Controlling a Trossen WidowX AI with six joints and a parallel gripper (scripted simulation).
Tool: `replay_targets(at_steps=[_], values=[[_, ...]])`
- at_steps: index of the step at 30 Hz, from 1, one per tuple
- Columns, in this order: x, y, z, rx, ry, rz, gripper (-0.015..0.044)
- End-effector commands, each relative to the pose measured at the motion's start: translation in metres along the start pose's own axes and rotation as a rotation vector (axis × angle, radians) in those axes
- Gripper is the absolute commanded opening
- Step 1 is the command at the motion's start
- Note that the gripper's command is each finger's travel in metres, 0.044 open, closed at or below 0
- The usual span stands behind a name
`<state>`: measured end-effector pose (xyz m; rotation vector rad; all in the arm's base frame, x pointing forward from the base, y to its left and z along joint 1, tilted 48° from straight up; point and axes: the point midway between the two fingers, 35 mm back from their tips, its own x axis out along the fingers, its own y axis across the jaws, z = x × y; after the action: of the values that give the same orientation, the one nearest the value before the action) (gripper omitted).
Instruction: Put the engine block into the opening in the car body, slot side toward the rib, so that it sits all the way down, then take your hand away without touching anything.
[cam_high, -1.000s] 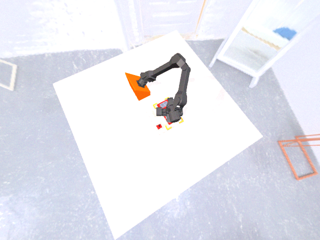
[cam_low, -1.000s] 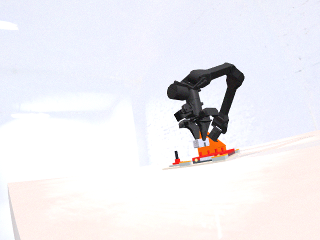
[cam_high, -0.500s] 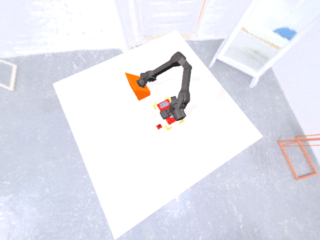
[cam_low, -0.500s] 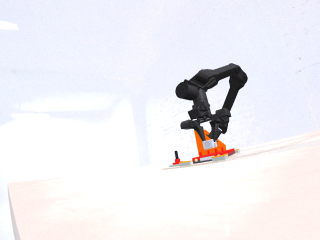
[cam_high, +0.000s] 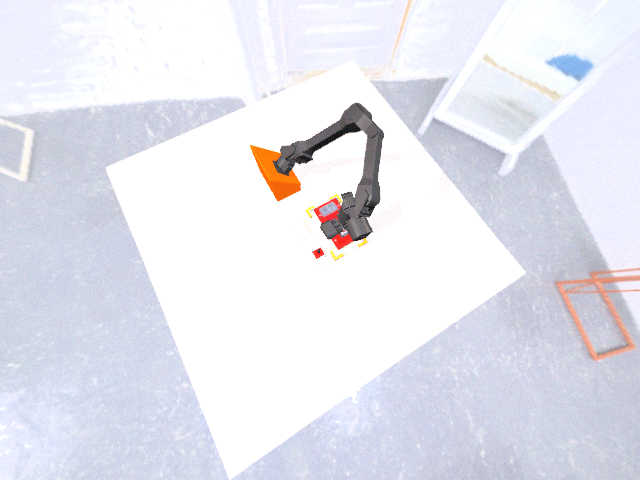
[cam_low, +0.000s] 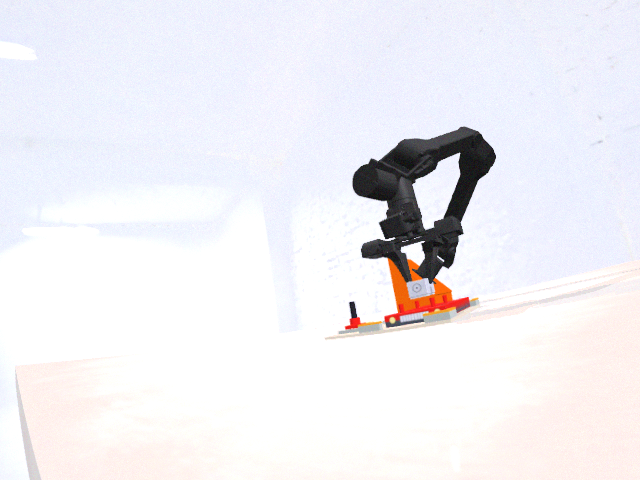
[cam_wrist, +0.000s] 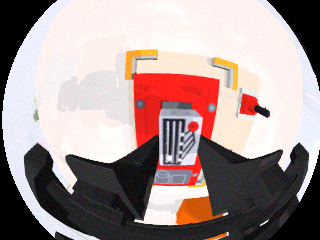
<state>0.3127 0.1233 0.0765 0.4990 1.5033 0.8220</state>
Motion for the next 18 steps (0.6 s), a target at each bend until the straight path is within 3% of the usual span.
replay_targets(at_steps=[1,18], values=[[-0.0001,0.0004,0.0003,-0.006,-0.003,0.003,0.0159],[-0.0002,0.0010,0.0007,0.048,-0.003,0.003,0.0159]])
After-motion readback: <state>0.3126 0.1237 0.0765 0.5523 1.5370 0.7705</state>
